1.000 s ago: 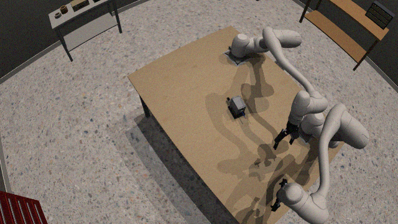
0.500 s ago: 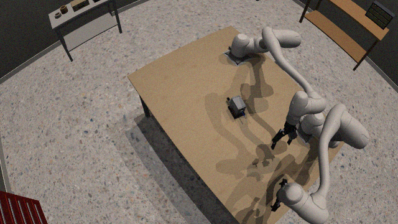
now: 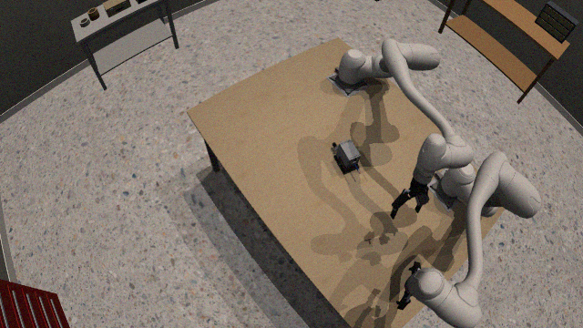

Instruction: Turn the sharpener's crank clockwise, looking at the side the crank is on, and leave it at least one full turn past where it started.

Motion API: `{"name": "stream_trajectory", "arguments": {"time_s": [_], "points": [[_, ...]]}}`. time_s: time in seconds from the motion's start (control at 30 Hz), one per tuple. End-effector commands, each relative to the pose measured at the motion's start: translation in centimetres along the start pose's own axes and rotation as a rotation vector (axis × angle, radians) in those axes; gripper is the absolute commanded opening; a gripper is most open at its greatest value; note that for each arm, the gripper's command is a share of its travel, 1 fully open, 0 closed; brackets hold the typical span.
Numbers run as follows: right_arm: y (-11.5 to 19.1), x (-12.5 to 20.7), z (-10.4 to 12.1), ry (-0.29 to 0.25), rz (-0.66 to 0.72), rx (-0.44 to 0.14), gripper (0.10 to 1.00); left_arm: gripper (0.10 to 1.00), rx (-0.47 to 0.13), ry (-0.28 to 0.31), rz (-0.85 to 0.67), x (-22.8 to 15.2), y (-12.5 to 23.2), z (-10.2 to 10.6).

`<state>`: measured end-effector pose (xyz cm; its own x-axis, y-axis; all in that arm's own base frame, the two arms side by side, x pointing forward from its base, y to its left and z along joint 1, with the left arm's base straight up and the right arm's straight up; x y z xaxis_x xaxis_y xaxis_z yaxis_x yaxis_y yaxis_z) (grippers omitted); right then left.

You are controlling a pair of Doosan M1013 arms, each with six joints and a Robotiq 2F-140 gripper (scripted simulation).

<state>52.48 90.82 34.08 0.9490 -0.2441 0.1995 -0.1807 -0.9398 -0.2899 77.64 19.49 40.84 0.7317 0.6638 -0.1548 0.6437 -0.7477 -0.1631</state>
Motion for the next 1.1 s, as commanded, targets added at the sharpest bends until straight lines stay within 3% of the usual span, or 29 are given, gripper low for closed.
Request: {"name": "stream_trajectory", "arguments": {"time_s": [0.0,1.07], "points": [[0.5,0.9,0.0,0.001,0.009,-0.004,1.0,1.0,-0.001,0.002,0.0,0.0,0.0,-0.1],[8.3,11.8,1.8,0.013,0.132,-0.079,1.0,1.0,-0.001,0.002,0.0,0.0,0.0,-0.1]]}}
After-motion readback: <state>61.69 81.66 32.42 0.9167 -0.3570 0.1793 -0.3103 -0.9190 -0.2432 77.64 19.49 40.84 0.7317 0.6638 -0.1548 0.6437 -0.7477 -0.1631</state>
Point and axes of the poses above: on each arm, the point where the finger pads meet when closed, its own z axis out along the fingers, its own x axis across the jaws, y = z × x, the point moved 5 cm from there along -z, back along the fingers, and after that the axes turned 10 degrees about -z, right-handed, at the moved point
